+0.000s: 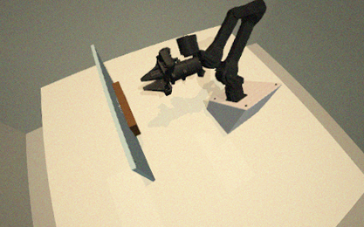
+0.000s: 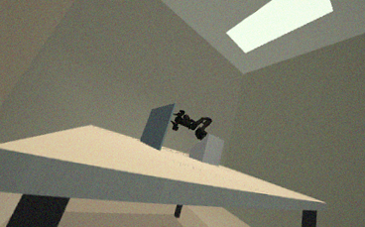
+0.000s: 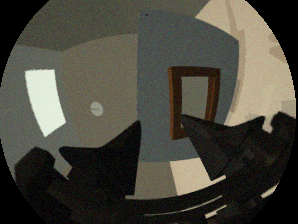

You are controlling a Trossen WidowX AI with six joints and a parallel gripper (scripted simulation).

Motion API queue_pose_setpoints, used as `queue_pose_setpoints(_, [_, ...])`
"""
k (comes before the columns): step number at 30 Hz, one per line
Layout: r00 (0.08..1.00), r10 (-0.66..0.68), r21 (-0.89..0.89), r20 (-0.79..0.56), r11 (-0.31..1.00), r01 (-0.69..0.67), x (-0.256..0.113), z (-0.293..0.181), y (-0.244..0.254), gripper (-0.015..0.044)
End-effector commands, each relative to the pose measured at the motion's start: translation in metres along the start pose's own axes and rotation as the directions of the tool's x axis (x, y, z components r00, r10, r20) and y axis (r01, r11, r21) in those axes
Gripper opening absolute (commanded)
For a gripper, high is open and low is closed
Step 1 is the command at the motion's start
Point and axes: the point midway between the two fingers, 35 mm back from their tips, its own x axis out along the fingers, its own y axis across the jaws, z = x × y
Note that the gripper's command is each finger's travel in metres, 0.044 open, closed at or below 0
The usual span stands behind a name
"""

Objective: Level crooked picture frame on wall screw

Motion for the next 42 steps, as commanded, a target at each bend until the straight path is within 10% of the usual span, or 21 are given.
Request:
queue_pose_setpoints(1, [1.0, -0.005, 0.005, -0.007, 1.0, 0.005, 0.014, -0.004, -0.012, 0.026])
queue_pose_setpoints(42, [1.0, -0.005, 0.004, -0.006, 1.0, 0.005, 0.052, -0.017, -0.046, 0.026])
